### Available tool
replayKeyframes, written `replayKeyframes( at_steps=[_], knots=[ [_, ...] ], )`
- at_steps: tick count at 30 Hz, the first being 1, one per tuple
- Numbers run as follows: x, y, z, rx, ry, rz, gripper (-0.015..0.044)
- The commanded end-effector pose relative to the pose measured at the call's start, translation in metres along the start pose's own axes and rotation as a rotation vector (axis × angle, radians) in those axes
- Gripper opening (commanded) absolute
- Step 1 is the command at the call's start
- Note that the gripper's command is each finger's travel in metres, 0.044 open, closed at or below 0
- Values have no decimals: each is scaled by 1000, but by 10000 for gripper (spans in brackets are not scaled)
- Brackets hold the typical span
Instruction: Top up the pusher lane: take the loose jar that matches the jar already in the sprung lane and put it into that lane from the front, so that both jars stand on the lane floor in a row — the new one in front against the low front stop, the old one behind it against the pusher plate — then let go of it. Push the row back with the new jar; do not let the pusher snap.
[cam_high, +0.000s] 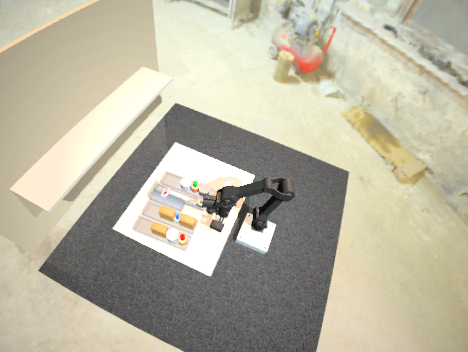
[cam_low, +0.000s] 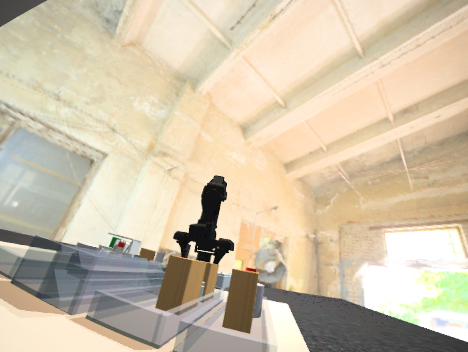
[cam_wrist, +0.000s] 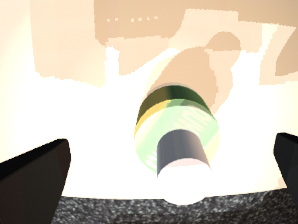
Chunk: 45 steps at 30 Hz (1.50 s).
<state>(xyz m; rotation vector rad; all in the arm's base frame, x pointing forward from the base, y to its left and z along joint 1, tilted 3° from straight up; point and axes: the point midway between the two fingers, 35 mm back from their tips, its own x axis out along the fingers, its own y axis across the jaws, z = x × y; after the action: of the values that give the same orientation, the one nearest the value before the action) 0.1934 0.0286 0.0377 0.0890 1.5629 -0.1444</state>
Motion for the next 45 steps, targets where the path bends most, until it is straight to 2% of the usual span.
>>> replayKeyframes(
  at_steps=[1,9,19,25,30,45],
  knots=[
    [8,-1,-2,-2,6,-6,440],
    [18,-2,-2,-1,6,-7,440],
    [18,-2,-2,-1,6,-7,177],
    [18,-2,-2,-1,6,-7,138],
    [6,-1,1,-1,6,-6,6],
    [-74,-6,3,-1,6,-7,0]
  ],
)
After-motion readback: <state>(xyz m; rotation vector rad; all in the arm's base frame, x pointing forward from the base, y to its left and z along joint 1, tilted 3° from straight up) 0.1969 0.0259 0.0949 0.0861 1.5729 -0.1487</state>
